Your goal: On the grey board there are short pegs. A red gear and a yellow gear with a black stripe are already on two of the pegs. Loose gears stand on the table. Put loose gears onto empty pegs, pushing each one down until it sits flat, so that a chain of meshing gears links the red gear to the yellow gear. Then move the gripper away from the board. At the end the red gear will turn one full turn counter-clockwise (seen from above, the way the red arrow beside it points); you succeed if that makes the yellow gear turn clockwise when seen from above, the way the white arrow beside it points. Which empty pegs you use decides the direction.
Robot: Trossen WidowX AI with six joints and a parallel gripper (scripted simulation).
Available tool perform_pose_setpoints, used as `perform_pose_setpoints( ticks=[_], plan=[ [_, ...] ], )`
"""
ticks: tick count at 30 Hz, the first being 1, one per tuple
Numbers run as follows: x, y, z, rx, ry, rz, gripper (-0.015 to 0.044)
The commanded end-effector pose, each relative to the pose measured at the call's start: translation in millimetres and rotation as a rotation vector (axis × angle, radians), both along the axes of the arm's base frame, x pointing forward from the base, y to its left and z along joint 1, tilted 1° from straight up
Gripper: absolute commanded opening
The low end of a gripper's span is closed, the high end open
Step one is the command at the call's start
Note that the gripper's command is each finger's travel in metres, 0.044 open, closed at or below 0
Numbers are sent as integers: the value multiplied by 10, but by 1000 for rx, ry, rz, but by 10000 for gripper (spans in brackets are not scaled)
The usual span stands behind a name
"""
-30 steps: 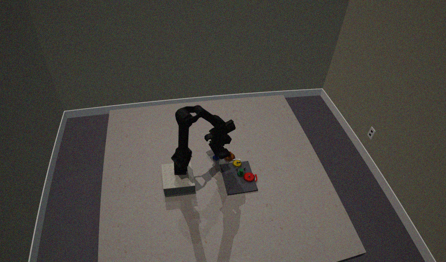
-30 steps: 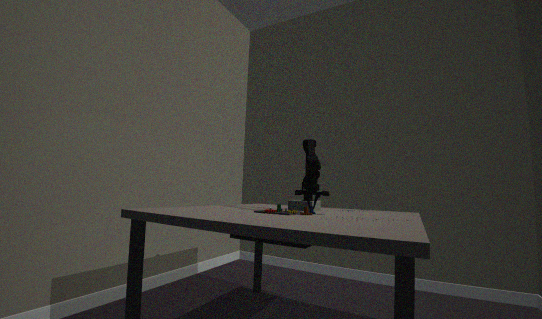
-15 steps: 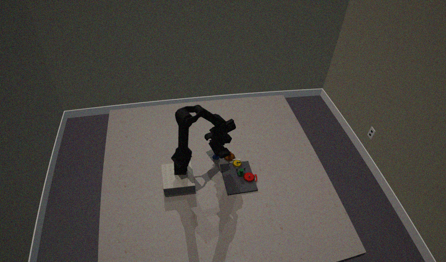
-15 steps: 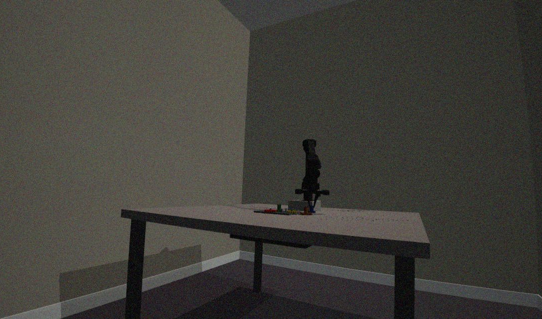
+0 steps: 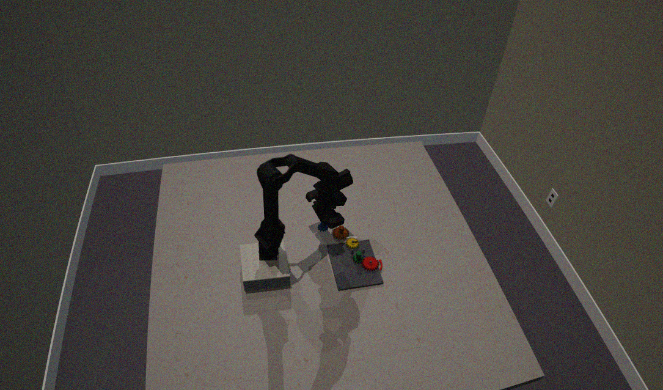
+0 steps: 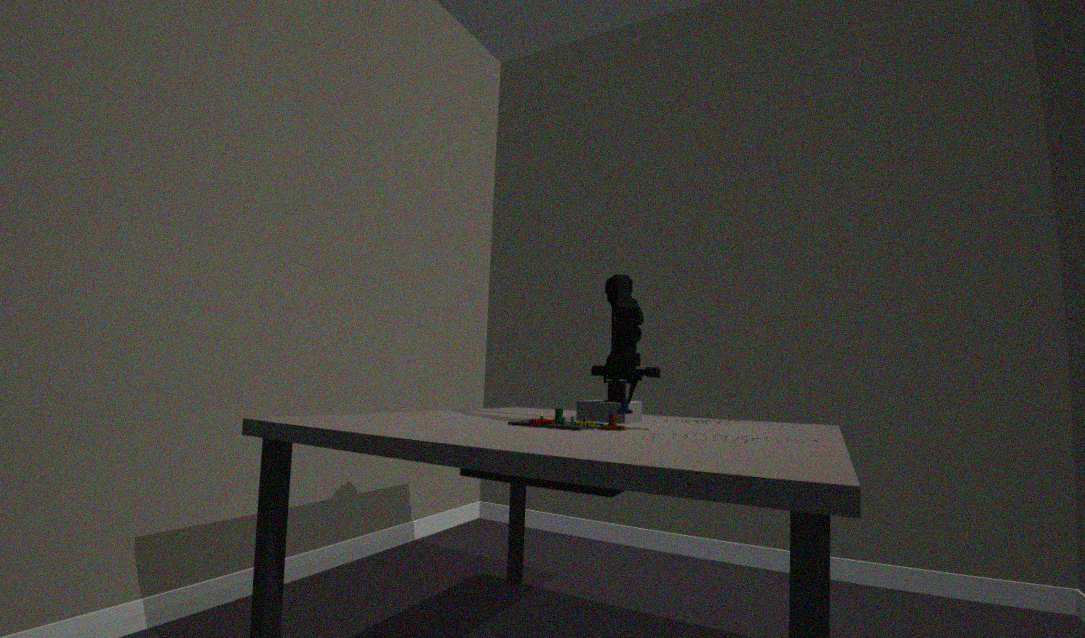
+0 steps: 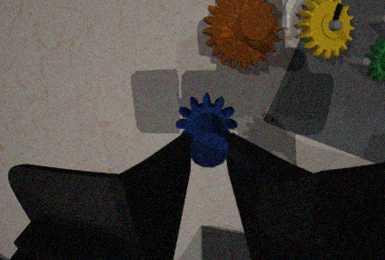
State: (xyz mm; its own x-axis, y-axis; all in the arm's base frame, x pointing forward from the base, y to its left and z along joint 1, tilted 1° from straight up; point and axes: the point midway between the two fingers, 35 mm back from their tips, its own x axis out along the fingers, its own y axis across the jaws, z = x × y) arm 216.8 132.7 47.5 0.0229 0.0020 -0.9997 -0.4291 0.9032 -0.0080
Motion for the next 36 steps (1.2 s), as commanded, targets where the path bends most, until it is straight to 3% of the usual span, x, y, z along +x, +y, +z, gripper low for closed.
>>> perform_pose_setpoints(
  ticks=[1, 36],
  plan=[
    [11, 16, 127, 8, -7, 0, 0],
    [-101, -45, 1016, 6, -10, 3, 0]
  ],
)
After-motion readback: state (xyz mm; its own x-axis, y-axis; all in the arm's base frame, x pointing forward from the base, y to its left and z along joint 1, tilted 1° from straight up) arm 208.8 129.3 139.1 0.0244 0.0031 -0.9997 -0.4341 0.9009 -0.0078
